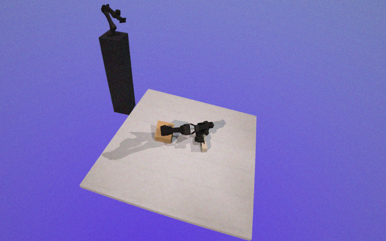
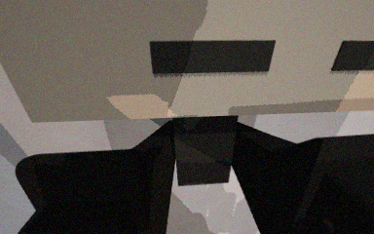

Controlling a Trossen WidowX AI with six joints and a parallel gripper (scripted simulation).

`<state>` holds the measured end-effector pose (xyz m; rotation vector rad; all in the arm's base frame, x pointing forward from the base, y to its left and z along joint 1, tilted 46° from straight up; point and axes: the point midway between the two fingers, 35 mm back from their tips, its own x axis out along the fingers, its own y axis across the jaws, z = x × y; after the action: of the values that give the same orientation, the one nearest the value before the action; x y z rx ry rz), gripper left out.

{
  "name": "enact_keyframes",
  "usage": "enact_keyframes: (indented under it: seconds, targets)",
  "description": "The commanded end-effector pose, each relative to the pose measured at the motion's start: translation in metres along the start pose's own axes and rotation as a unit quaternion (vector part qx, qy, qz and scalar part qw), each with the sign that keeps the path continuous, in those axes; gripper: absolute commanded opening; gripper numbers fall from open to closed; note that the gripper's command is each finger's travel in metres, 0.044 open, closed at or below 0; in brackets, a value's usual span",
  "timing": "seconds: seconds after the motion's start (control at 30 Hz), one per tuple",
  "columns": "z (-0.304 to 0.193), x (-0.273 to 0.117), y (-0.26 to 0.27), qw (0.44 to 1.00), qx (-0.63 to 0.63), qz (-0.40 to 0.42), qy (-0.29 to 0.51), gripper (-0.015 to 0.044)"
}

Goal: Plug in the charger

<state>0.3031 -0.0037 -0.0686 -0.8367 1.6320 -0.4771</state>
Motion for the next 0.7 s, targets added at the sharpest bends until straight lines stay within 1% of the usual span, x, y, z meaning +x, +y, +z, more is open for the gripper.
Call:
enact_keyframes:
  seconds: [0.0, 0.67]
  targets:
    - [0.0124, -0.004, -0.0004, 1.0, 0.011, 0.003, -0.015, 0.0]
    - [0.012, -0.005, -0.0006, 1.0, 0.011, 0.003, -0.015, 0.0]
